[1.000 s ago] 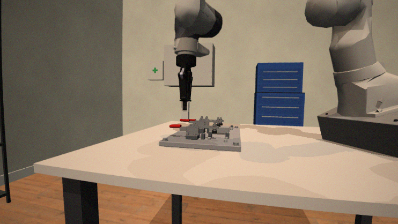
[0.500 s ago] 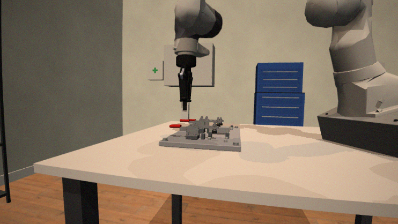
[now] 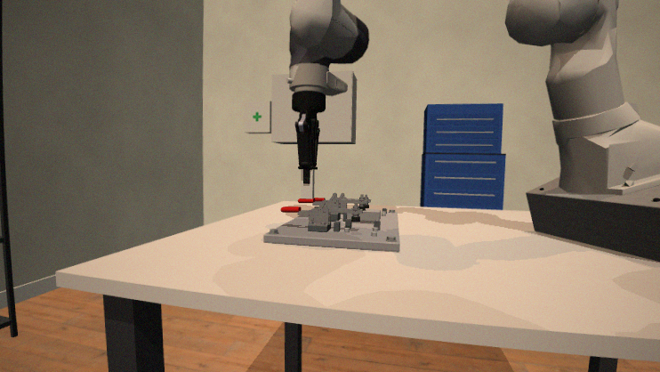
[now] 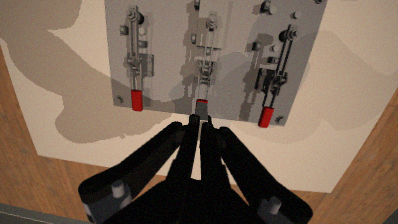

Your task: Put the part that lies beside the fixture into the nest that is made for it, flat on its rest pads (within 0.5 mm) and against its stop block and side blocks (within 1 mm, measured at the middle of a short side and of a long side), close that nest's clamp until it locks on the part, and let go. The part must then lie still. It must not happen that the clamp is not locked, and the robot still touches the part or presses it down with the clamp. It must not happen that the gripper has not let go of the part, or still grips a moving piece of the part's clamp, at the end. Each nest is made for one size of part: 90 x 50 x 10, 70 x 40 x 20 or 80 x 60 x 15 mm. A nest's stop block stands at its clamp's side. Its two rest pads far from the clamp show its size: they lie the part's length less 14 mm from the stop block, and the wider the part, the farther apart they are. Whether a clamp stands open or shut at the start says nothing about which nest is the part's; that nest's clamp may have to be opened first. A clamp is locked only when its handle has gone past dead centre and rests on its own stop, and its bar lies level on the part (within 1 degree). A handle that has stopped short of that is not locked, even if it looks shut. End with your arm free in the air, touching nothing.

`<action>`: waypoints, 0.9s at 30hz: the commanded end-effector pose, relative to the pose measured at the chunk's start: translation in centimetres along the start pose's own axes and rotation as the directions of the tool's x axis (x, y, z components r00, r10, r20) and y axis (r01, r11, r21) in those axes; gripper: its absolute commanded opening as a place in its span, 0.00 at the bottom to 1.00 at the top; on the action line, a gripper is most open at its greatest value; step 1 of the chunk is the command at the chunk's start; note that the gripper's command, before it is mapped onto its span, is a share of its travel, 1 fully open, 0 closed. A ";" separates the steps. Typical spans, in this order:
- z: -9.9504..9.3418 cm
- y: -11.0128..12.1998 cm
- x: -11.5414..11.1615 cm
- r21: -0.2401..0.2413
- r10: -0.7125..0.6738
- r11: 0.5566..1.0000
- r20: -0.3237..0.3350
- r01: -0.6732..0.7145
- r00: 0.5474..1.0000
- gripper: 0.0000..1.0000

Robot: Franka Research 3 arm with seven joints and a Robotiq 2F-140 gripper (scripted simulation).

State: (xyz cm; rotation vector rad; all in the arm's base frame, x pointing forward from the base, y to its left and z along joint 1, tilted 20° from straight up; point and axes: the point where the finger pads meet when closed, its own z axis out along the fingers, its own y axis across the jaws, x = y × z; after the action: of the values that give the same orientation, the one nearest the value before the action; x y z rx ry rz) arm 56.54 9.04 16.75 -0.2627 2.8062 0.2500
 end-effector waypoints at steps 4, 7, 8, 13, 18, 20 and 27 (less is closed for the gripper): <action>0.0 0.0 0.1 0.000 0.006 1.000 -0.001 -0.006 1.000 0.00; -0.2 0.0 0.1 0.000 0.006 1.000 -0.001 -0.006 1.000 0.00; -0.2 0.0 0.1 0.000 0.006 1.000 -0.001 -0.006 1.000 0.00; -1.0 0.0 0.1 0.000 0.006 1.000 -0.001 -0.006 1.000 0.00; -2.4 0.0 0.1 0.000 0.006 1.000 -0.001 -0.006 1.000 0.00; -3.1 0.0 0.1 0.000 0.006 1.000 -0.001 -0.006 1.000 0.00; -4.7 0.0 0.1 0.000 0.006 1.000 -0.001 -0.006 1.000 0.00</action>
State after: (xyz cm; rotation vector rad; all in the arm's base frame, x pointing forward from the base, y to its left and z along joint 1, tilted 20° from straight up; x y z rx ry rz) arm 55.81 7.88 20.96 -0.2180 2.7954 0.2340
